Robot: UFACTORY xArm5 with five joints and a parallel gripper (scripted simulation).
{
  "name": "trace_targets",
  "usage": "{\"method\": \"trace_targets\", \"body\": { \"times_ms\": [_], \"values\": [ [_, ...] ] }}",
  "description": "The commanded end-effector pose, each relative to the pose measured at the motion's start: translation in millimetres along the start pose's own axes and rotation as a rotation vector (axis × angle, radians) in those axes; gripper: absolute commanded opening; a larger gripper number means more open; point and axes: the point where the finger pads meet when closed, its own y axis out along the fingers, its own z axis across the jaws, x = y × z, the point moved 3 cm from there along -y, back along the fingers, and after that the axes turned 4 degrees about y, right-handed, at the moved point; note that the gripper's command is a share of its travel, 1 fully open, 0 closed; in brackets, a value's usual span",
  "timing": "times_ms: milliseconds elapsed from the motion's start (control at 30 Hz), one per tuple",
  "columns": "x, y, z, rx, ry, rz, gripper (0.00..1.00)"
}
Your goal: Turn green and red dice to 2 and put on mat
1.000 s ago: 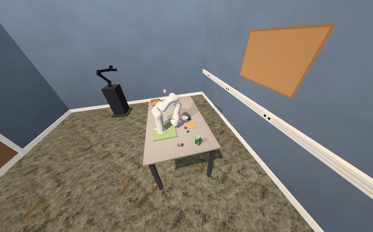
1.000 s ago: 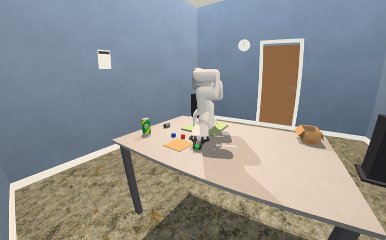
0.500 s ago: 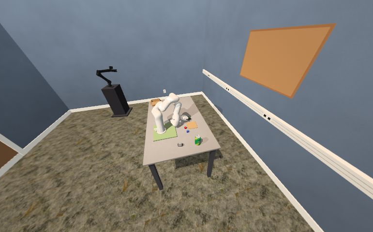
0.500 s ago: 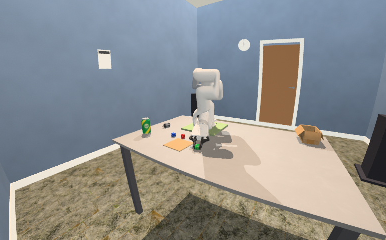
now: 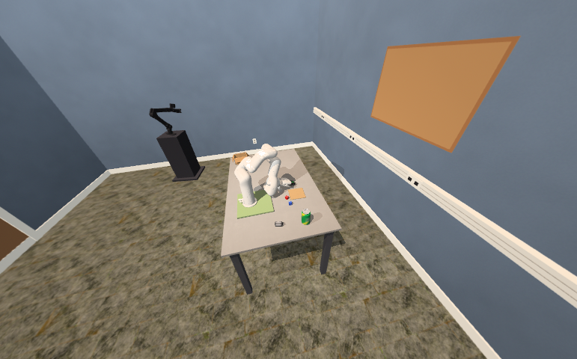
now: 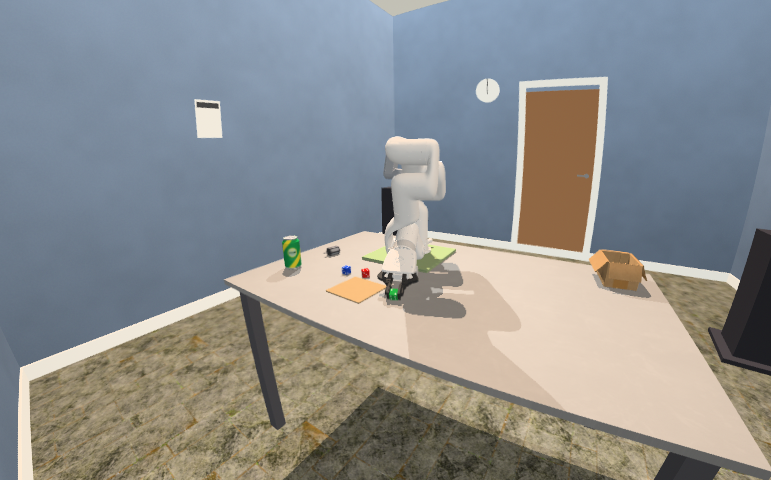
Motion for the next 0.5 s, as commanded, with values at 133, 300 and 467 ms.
{"method": "trace_targets", "body": {
  "times_ms": [133,300,467],
  "values": [
    [0.8,0.0,0.1,0.0,0.0,-0.002,0.25],
    [0.8,0.0,0.1,0.0,0.0,-0.002,0.29],
    [0.8,0.0,0.1,0.0,0.0,-0.002,0.37]
  ]
}}
